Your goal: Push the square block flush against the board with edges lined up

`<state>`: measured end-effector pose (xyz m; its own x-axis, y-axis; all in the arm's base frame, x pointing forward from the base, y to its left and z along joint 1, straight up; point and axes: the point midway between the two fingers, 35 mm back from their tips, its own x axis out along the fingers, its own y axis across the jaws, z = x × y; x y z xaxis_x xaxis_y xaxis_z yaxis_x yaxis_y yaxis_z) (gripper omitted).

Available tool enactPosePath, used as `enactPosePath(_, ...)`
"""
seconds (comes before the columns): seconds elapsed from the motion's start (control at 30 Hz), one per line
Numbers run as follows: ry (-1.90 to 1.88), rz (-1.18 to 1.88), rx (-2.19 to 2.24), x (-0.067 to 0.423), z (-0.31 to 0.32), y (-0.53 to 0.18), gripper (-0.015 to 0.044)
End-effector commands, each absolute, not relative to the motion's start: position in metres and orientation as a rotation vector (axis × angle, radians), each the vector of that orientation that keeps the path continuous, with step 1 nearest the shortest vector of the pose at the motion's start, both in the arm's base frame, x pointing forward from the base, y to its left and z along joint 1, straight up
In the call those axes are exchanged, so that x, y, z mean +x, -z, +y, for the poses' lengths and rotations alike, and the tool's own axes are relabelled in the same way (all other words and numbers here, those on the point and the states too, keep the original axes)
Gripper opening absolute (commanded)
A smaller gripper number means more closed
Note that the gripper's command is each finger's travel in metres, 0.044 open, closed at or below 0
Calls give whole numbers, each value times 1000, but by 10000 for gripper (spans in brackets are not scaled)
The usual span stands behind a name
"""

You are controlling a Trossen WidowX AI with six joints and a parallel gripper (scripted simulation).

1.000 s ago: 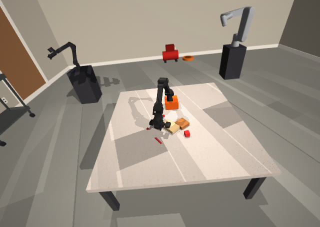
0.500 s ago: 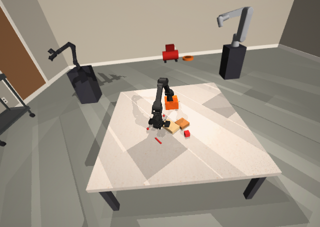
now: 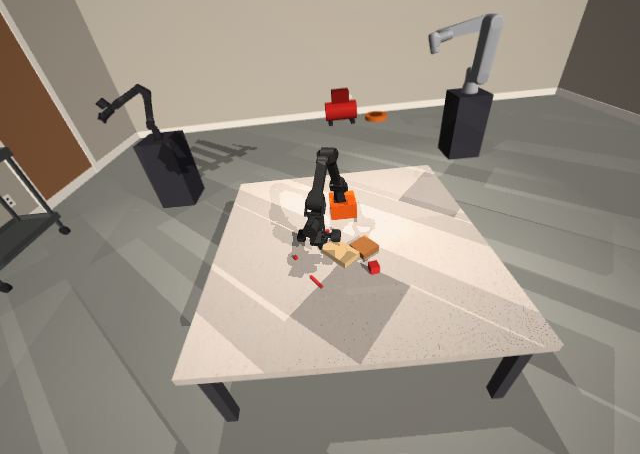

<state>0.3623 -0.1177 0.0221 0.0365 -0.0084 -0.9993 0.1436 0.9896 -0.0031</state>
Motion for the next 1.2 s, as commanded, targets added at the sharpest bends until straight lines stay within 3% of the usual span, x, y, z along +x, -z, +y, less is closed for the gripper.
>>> enactPosePath(0.0,15,1536,8,345,-111,-23,0)
enactPosePath(0.7,-537,1477,-553,240,-75,-11,0)
enactPosePath(0.93,-554,1472,-571,236,-74,-8,0)
enactPosePath(1.17,-555,1473,-570,237,-74,45,0)
